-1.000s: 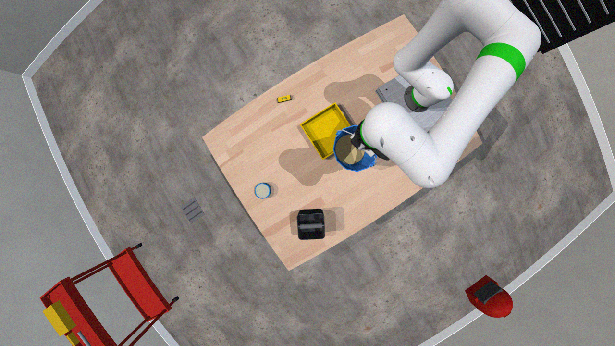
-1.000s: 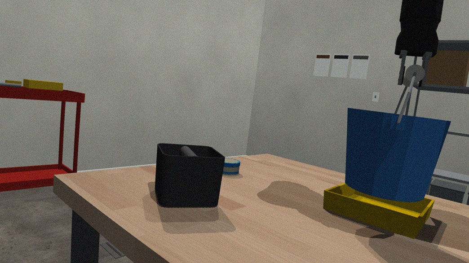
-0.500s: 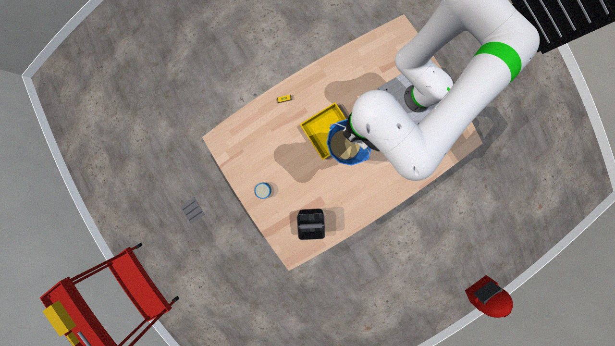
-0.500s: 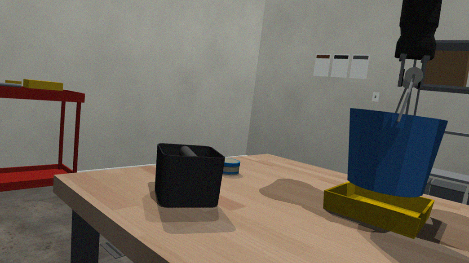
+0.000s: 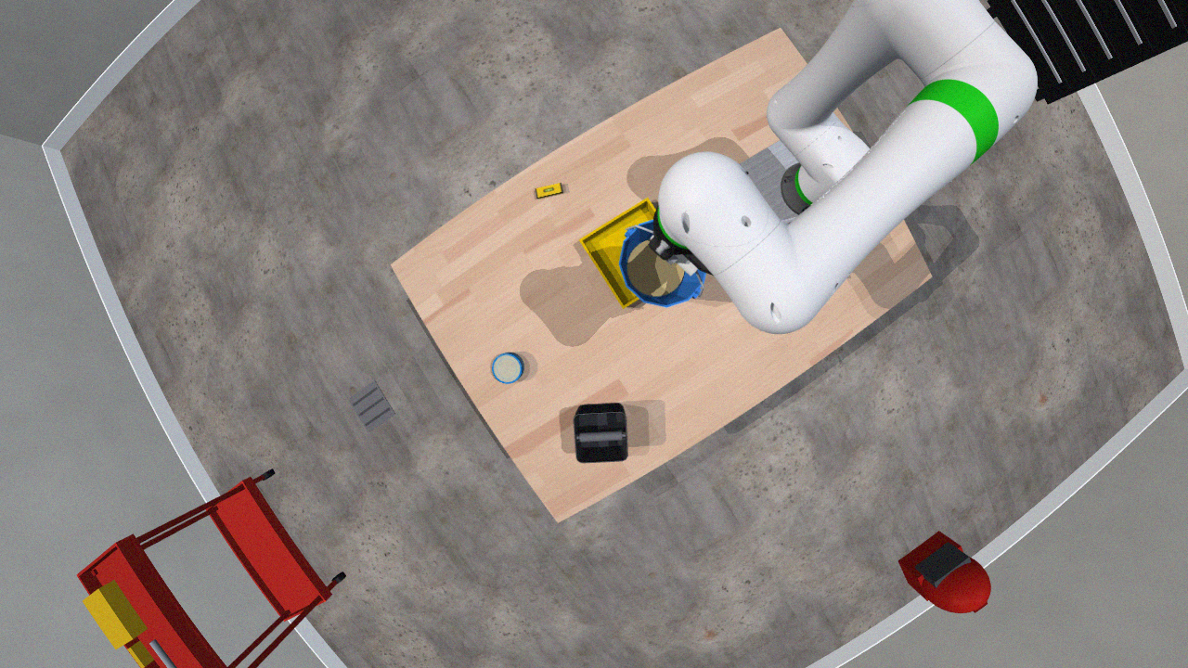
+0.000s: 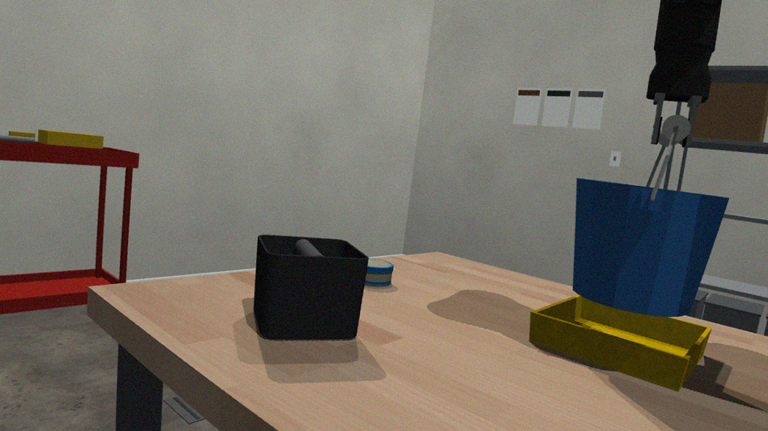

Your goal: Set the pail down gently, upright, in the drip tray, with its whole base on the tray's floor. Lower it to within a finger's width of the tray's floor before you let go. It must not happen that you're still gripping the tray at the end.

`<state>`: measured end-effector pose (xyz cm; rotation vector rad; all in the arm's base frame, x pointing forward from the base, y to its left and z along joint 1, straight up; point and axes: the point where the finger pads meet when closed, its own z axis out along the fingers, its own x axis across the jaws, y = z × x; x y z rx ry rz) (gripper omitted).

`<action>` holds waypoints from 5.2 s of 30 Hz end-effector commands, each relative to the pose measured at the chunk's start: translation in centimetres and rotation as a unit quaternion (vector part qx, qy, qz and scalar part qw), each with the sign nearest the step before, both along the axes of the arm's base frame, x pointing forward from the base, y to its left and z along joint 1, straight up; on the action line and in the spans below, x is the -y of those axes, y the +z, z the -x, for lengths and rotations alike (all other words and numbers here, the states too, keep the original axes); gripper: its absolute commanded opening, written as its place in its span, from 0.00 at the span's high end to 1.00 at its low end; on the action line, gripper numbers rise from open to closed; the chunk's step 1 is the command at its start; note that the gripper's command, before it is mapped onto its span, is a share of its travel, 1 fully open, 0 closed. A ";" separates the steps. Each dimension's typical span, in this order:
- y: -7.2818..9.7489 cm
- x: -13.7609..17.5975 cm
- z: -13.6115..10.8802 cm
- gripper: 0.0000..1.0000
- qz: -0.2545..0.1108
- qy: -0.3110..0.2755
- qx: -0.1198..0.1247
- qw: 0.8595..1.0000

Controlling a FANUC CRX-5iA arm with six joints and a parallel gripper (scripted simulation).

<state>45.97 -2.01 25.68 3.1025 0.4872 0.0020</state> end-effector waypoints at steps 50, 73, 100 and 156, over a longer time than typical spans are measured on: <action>0.1 6.1 -1.7 1.00 0.000 0.000 0.001 1.000; 0.1 6.2 -1.7 1.00 0.000 0.000 0.001 1.000; 0.1 6.2 -1.7 1.00 0.000 0.000 0.001 1.000; -1.0 6.2 -1.7 1.00 0.000 0.000 0.001 1.000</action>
